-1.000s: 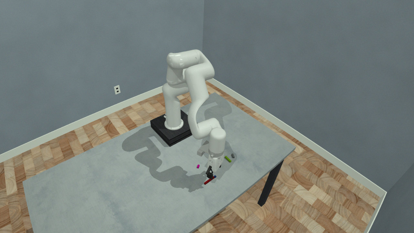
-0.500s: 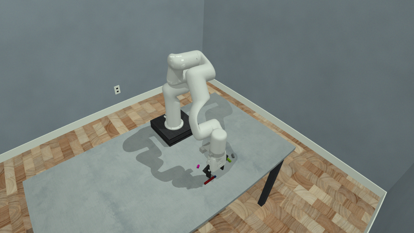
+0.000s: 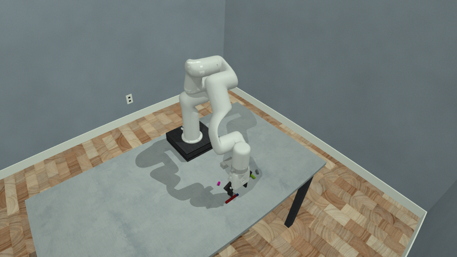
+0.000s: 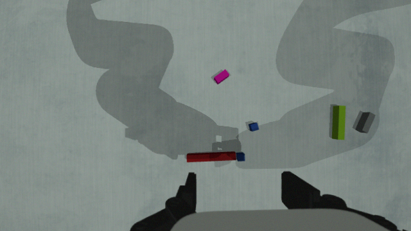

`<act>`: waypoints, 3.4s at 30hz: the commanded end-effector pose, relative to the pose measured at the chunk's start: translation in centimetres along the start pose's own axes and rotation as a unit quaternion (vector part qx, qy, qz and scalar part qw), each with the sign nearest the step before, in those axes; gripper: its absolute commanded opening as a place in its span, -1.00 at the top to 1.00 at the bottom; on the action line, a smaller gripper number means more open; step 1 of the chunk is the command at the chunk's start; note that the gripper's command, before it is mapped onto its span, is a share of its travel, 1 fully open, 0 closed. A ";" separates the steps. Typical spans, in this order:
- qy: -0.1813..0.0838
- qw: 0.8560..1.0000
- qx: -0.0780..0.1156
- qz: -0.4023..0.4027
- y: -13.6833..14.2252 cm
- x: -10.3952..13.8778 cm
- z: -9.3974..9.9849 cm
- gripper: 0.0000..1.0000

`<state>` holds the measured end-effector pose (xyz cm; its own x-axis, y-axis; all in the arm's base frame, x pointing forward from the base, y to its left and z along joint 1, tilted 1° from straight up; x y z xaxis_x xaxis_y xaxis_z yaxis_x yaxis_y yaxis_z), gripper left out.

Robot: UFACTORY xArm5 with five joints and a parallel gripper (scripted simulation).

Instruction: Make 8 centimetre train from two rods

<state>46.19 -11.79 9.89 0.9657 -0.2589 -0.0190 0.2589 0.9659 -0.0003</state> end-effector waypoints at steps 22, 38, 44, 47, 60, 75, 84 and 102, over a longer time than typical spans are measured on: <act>-0.002 1.000 0.000 0.000 0.0 0.1 0.1 -1.00; -0.002 1.000 0.000 0.000 0.0 0.1 0.1 -1.00; -0.002 1.000 0.000 0.000 0.0 0.1 0.1 -1.00; -0.002 1.000 0.000 0.000 0.0 0.1 0.1 -1.00; -0.002 1.000 0.000 0.000 0.0 0.1 0.1 -1.00; -0.002 1.000 0.000 0.000 0.0 0.1 0.1 -1.00; -0.002 0.998 0.000 0.057 -0.2 0.0 0.2 -1.00; -0.002 0.939 0.000 0.344 -1.1 -0.3 0.5 -1.00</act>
<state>45.63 -12.61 10.20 0.9534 0.3012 -0.0162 -0.3010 0.9536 0.0105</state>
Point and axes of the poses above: the point where the finger pads meet when closed, its own z axis back along the fingers, its own y axis across the jaws, x = y × z, the point moved 9 cm from there along z, back along the fingers, and after that the axes turned 8 degrees about -z, right-handed, at the moved point
